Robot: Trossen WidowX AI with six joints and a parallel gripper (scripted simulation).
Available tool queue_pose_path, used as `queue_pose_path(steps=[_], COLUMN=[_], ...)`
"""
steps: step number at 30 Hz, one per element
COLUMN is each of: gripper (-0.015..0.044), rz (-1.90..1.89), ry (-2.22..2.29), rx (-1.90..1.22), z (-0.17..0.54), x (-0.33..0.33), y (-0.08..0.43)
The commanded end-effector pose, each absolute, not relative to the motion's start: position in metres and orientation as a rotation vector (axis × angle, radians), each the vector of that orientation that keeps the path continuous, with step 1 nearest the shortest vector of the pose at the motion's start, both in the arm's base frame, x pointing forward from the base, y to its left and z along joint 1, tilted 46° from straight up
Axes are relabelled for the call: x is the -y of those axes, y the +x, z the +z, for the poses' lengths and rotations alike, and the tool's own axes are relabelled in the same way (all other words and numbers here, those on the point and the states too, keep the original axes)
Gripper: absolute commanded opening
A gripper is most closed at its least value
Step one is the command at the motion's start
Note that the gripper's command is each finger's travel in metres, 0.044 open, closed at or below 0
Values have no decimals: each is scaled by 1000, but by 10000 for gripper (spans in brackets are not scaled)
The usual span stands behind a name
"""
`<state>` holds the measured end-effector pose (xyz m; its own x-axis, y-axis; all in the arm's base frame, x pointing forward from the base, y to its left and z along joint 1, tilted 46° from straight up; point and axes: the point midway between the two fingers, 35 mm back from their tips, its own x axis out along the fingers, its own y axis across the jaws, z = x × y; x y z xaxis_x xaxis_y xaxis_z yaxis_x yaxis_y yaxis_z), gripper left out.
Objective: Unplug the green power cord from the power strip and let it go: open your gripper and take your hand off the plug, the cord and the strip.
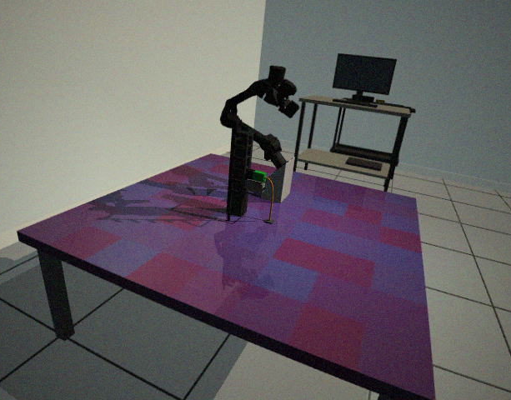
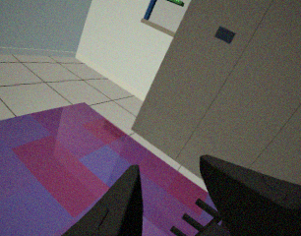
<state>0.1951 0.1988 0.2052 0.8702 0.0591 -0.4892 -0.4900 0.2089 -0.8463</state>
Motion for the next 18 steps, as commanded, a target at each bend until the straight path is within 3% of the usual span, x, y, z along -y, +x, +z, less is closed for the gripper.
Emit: queue_pose_path(steps=[1,10,18], gripper=[160,160,160], rz=[380,425,602], ry=[-1479,-1652,-1650], rx=[-617,-1214,-1780], z=[170,92,32], x=[-188,-132,-63], y=[226,279,292])
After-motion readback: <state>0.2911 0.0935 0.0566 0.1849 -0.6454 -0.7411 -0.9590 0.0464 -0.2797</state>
